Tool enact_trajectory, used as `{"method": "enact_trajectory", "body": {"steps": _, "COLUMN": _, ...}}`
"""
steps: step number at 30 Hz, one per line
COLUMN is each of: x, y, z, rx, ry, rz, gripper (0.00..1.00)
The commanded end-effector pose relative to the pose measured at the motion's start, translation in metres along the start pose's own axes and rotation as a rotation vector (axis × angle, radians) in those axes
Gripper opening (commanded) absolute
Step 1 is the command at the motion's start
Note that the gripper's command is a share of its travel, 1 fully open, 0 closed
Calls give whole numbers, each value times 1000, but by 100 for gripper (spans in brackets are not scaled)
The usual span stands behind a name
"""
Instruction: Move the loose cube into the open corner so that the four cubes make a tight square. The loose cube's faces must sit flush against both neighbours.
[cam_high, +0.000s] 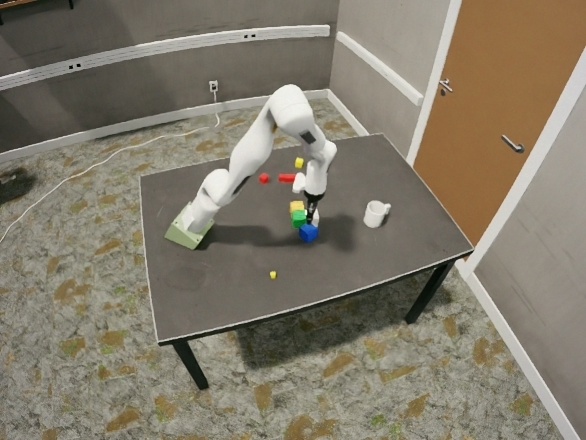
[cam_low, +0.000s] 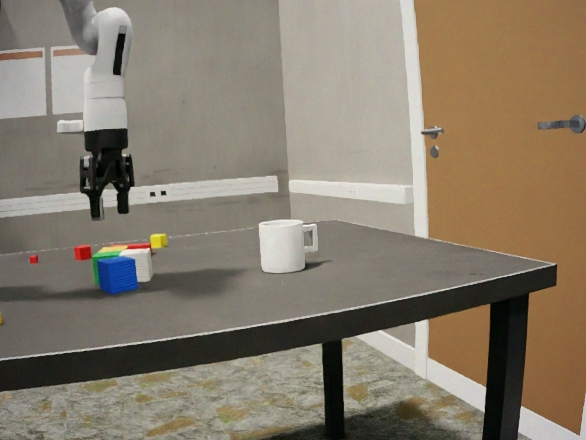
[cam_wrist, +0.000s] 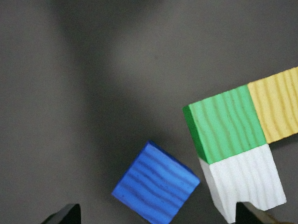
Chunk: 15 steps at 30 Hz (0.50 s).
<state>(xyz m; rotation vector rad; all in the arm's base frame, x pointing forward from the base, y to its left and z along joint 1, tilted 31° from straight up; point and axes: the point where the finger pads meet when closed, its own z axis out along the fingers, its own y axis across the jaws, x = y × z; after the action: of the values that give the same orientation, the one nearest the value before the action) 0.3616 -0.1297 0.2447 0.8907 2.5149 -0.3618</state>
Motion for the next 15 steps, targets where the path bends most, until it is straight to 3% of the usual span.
{"method": "enact_trajectory", "body": {"steps": 1, "x": 0, "y": 0, "z": 0, "rx": 5, "ry": -12, "rz": 137, "gripper": 100}}
{"method": "enact_trajectory", "body": {"steps": 10, "x": 0, "y": 0, "z": 0, "rx": 4, "ry": -11, "rz": 411, "gripper": 100}}
{"method": "enact_trajectory", "body": {"steps": 15, "x": 0, "y": 0, "z": 0, "rx": 3, "ry": -11, "rz": 481, "gripper": 100}}
